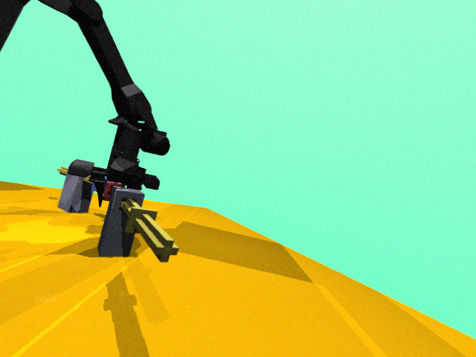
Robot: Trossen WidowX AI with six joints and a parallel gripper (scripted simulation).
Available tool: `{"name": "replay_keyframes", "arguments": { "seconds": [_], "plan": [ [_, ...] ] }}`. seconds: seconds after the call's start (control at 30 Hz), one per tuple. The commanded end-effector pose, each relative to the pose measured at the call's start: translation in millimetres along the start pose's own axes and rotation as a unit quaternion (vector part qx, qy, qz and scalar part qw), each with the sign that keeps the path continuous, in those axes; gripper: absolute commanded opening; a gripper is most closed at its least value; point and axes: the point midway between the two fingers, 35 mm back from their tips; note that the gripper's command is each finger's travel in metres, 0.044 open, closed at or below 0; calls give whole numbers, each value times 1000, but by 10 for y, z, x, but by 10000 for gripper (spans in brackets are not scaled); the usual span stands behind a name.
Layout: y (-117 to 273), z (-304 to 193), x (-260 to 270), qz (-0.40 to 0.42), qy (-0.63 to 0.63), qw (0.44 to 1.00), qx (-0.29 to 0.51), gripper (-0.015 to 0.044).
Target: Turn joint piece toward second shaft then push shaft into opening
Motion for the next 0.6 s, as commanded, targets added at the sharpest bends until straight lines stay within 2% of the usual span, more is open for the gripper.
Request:
{"name": "replay_keyframes", "arguments": {
  "seconds": [0.0,0.33,0.57],
  "plan": [
    [0,0,0,0,0,1000,0,0],
    [56,-7,43,-1,46,997,-57,0],
    [59,-4,44,-1,49,997,-60,0]
  ]
}}
Point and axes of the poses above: the point midway between the two fingers, 35 mm back from their tips, its own y axis back along the fingers, its own x axis across the jaws, z = x × y, and after that the axes turned 2 degrees about -y, right-handed
